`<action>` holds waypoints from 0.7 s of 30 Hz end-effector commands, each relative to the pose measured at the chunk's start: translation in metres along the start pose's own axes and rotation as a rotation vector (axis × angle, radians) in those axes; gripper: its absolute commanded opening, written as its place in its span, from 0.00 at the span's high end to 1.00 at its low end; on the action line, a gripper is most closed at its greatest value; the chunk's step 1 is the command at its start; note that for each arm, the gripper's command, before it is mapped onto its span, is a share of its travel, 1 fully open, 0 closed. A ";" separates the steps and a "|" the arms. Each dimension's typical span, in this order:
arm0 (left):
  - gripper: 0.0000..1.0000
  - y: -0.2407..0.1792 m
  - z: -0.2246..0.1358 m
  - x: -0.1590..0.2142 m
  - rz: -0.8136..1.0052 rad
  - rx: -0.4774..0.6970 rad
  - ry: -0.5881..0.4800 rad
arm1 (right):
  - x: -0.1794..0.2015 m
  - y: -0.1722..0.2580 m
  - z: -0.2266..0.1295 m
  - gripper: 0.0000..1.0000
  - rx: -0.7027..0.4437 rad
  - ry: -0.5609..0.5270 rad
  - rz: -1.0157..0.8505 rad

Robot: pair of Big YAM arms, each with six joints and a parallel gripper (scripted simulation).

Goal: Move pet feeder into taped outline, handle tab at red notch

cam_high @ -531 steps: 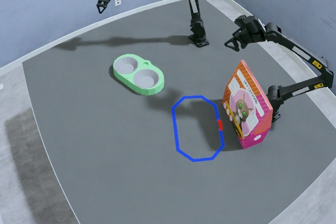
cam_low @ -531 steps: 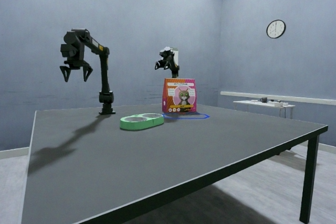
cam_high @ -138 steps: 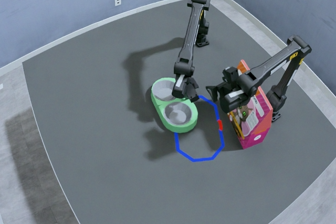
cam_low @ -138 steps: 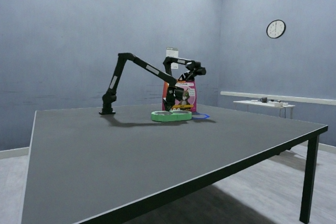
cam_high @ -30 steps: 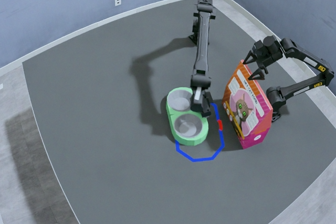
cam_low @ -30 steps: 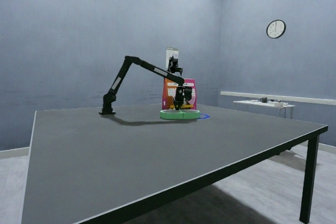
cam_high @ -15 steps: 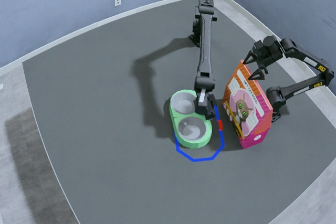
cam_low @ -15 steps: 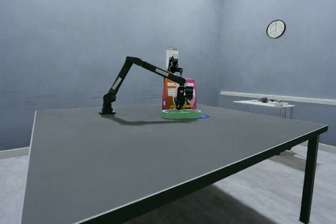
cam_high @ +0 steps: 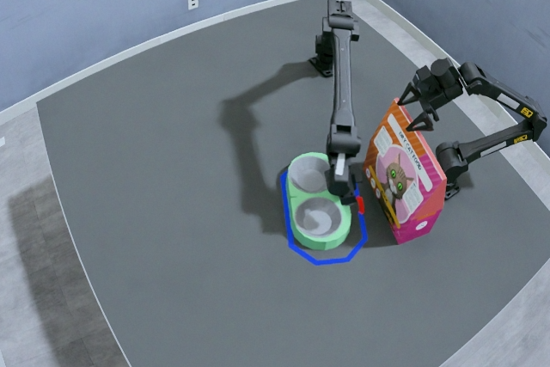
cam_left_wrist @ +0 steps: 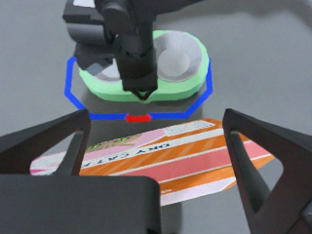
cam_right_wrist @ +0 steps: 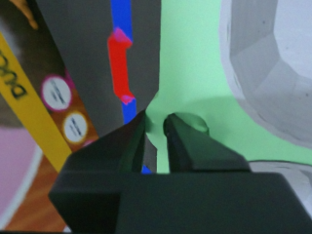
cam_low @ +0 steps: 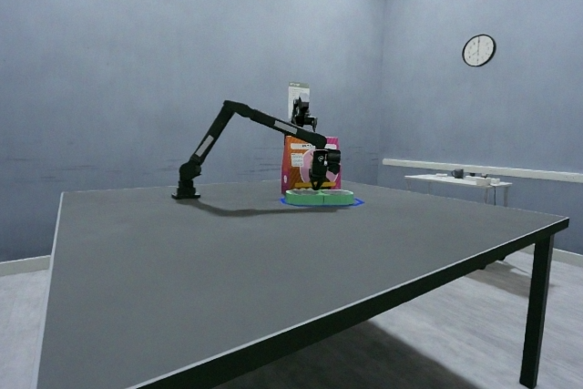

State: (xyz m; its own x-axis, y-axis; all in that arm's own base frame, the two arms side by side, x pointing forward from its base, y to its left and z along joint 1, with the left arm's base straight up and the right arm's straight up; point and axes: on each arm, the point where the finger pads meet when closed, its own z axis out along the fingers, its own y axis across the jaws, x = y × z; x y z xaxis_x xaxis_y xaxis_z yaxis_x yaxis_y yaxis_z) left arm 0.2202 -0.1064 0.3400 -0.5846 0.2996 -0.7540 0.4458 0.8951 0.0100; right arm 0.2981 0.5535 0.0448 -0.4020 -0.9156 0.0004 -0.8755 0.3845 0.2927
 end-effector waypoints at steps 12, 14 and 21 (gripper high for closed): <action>0.00 0.000 -0.009 -0.018 -0.014 -0.001 -0.045 | -0.035 0.013 -0.005 0.90 0.000 -0.035 0.005; 0.00 0.000 -0.009 -0.018 -0.014 -0.001 -0.045 | -0.035 0.013 -0.005 0.90 0.000 -0.035 0.005; 0.00 0.000 -0.009 -0.018 -0.014 -0.001 -0.045 | -0.038 0.011 -0.030 0.67 0.005 -0.074 0.005</action>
State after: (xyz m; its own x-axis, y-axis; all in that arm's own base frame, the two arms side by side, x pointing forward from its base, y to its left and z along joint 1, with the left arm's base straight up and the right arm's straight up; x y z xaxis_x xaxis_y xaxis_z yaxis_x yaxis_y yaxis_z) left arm 0.2202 -0.1064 0.3400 -0.5846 0.2996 -0.7540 0.4457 0.8951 0.0100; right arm 0.2917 0.5769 0.0467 -0.4063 -0.9137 -0.0111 -0.8722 0.3842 0.3029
